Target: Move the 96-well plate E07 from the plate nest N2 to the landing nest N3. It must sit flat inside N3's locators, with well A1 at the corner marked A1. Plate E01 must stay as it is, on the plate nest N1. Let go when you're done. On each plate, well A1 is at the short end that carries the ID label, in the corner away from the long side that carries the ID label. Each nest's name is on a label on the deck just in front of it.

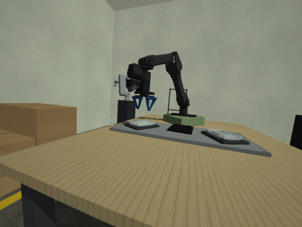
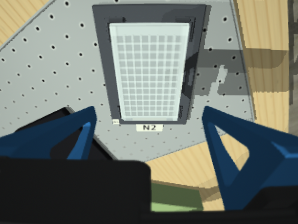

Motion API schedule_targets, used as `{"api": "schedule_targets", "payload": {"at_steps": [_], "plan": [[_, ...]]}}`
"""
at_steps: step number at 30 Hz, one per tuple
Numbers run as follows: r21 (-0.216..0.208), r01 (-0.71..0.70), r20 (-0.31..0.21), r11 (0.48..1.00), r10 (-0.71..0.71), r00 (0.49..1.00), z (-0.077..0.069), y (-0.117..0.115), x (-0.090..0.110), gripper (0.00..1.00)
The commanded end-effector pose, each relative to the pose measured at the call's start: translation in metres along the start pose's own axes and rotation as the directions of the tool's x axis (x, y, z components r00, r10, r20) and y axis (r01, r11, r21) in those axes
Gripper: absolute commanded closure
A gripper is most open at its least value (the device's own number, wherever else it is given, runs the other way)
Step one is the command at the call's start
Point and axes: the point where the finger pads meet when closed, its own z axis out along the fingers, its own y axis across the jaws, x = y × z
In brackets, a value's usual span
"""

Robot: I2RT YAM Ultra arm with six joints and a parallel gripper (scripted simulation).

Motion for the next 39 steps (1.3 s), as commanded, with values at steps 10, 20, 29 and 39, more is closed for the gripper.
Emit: {"api": "schedule_targets", "payload": {"at_steps": [10,20,29,39], "plan": [[0.001,0.001,0.007,1.000,-0.001,1.000,0.006,0.000,0.000,0.00],[0.001,0.001,0.007,1.000,-0.001,1.000,0.021,0.000,0.000,0.00],[0.001,0.001,0.007,1.000,-0.001,1.000,0.032,0.000,0.000,0.00],[0.001,0.001,0.007,1.000,-0.001,1.000,0.049,0.000,-0.001,0.00]]}}
